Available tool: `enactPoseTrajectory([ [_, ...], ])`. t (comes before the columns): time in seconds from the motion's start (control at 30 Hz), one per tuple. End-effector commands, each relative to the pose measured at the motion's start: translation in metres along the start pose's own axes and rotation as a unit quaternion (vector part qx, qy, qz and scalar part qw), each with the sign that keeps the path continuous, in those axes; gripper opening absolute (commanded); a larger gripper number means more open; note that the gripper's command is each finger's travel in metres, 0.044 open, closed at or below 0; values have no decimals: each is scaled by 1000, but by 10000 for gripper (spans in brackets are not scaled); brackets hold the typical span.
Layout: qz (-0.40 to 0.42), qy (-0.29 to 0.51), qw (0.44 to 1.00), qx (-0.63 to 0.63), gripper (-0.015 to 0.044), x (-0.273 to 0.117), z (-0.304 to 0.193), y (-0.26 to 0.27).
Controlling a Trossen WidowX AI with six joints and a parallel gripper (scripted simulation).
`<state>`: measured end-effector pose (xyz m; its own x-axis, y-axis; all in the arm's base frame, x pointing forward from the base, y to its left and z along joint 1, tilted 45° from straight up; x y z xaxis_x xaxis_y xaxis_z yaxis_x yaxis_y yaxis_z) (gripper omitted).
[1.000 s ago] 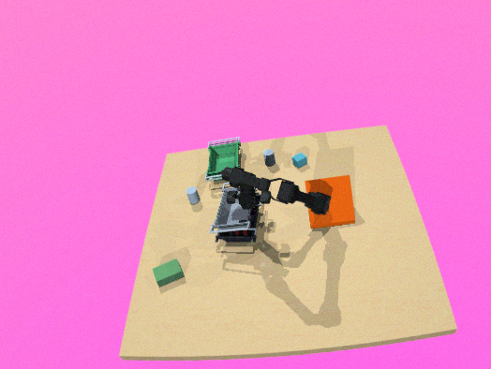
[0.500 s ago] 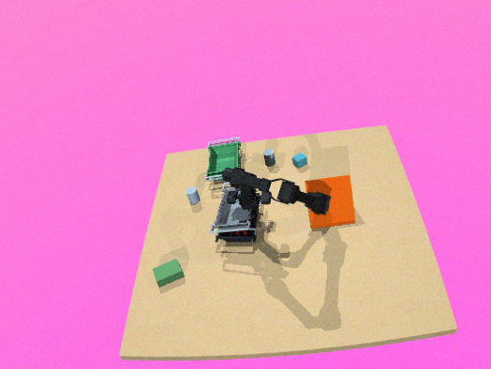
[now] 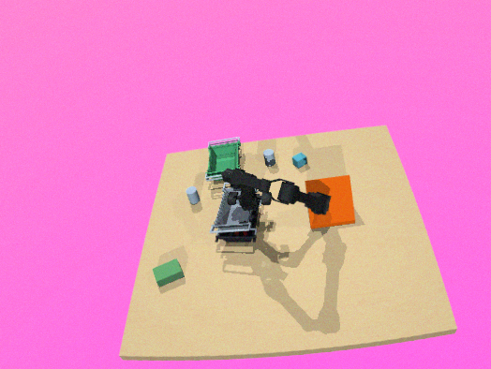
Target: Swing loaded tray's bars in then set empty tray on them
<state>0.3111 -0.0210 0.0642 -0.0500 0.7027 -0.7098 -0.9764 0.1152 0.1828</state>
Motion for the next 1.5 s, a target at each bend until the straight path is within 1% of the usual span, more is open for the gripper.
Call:
enactPoseTrajectory([
  [0.0, 17, 2, 1000, -7, 0, 9, 5, 4],
  [1.37, 17, 2, 1000, -7, 0, 9, 5, 4],
  [1.4, 5, 1, 1000, -1, 0, 3, 2, 1],
  [1.47, 15, 2, 1000, -5, 0, 8, 4, 4],
])
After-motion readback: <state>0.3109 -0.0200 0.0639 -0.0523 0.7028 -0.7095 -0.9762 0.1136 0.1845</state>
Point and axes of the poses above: the point midway between the two fingers, 35 mm back from their tips, its own x axis out along the fingers, its own y axis across the jaws, z = x × y, the point moved 5 cm from there along -x, back along the fingers, and after that the axes turned 10 degrees about x, right-handed, at the moved point
